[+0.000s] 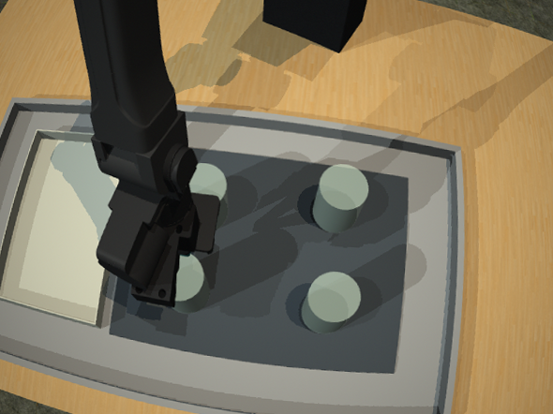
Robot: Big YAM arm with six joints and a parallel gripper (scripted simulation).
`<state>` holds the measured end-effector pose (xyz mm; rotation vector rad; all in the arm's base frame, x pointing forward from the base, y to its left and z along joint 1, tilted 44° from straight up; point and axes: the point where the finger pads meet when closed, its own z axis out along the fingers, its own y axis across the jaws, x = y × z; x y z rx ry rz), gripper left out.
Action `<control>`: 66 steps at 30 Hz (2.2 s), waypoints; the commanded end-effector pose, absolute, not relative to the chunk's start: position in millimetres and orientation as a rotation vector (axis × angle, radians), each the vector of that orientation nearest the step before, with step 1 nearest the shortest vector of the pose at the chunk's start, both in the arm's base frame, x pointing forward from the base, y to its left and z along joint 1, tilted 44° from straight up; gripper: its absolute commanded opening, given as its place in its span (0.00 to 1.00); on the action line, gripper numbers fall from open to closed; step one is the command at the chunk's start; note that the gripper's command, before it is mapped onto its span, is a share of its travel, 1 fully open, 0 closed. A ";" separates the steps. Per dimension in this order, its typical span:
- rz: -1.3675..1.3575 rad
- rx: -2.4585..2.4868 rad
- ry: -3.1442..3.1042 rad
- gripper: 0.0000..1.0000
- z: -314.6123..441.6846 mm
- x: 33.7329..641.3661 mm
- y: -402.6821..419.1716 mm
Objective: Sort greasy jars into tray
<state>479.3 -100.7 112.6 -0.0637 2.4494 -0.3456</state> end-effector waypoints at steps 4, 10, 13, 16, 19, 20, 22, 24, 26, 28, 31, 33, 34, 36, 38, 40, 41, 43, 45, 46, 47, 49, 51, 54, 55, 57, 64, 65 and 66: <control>-0.340 -0.063 2.409 0.00 126.2 507.7 -97.1; -0.340 -0.063 2.409 0.00 126.7 508.3 -97.0; -0.340 -0.063 2.409 0.00 126.9 508.6 -97.0; -0.340 -0.063 2.409 0.00 127.2 508.9 -96.9; -0.340 -0.063 2.409 0.00 127.4 509.1 -96.9; -0.340 -0.063 2.409 0.00 127.4 509.1 -96.9; -0.340 -0.063 2.409 0.00 127.5 509.3 -96.8; -0.340 -0.063 2.409 0.00 127.7 509.5 -96.8; -0.340 -0.063 2.409 0.00 127.9 509.7 -96.8; -0.340 -0.063 2.409 0.00 128.0 509.9 -96.7; -0.340 -0.063 2.409 0.00 128.3 510.2 -96.7; -0.340 -0.063 2.409 0.00 128.5 510.4 -96.6; -0.340 -0.063 2.409 0.00 128.5 510.5 -96.6; -0.340 -0.063 2.409 0.00 128.6 510.6 -96.6; -0.340 -0.063 2.409 0.00 128.7 510.7 -96.6; -0.340 -0.063 2.409 0.00 128.9 510.9 -96.6; -0.340 -0.063 2.409 0.00 129.0 511.0 -96.5; -0.340 -0.063 2.409 0.00 129.1 511.2 -96.5; -0.340 -0.063 2.409 0.00 129.3 511.4 -96.5; -0.340 -0.063 2.409 0.00 129.4 511.5 -96.4; -0.340 -0.063 2.409 0.00 129.5 511.6 -96.4; -0.340 -0.063 2.409 0.00 129.7 511.8 -96.4; -0.340 -0.063 2.409 0.00 129.8 512.0 -96.4; -0.340 -0.063 2.409 0.00 129.9 512.1 -96.3; -0.340 -0.063 2.409 0.00 130.0 512.2 -96.3; -0.340 -0.063 2.409 0.00 130.2 512.4 -96.3; -0.340 -0.063 2.409 0.00 130.8 513.1 -96.2; -0.340 -0.063 2.409 0.00 130.8 513.2 -96.1; -0.340 -0.063 2.409 0.00 130.9 513.3 -96.1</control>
